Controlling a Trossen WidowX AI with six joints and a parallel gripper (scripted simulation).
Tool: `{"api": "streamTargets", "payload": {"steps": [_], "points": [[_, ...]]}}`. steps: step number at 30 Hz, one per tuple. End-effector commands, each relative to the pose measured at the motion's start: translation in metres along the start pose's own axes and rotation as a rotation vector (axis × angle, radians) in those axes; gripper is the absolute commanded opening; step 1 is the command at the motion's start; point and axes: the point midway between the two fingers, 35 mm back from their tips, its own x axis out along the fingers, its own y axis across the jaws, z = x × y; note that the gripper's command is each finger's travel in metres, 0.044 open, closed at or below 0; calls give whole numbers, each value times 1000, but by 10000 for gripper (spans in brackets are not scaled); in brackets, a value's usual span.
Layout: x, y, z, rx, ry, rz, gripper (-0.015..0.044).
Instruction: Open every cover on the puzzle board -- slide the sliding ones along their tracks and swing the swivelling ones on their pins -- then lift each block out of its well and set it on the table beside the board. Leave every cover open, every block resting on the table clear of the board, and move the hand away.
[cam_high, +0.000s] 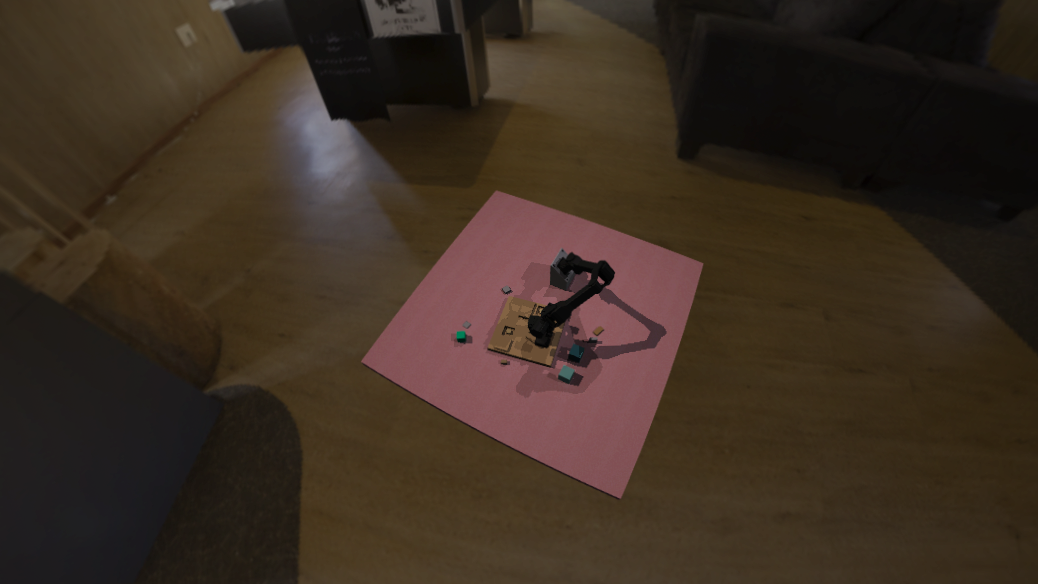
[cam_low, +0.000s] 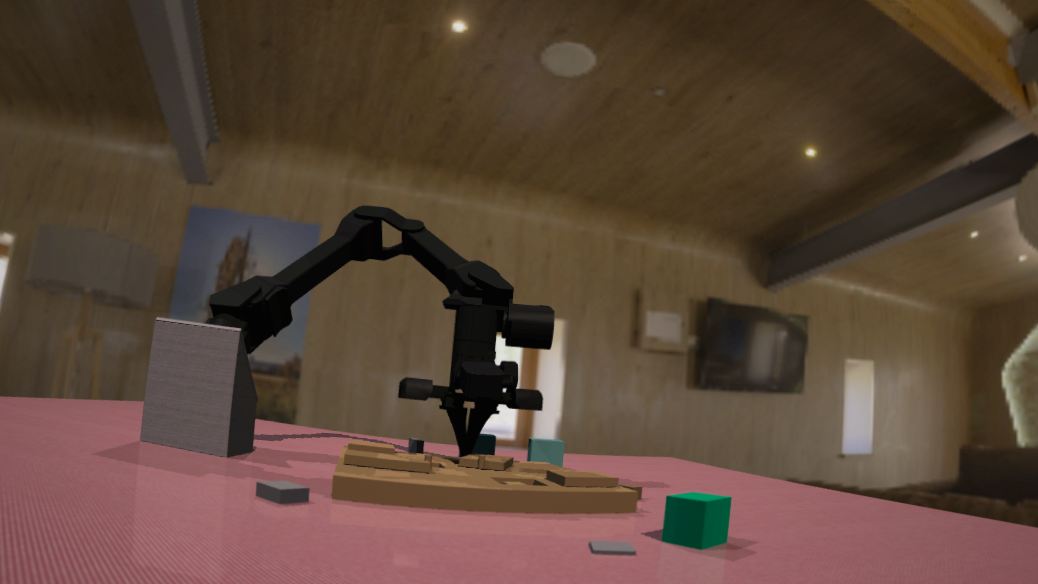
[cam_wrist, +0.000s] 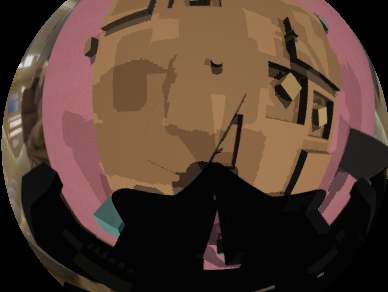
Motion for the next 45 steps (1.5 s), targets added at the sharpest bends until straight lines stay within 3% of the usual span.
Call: {"api": "streamTargets", "payload": {"steps": [1,45], "points": [[2,5,-1,3,3,-4,0],[1,51,12,1,3,-2,0]]}}
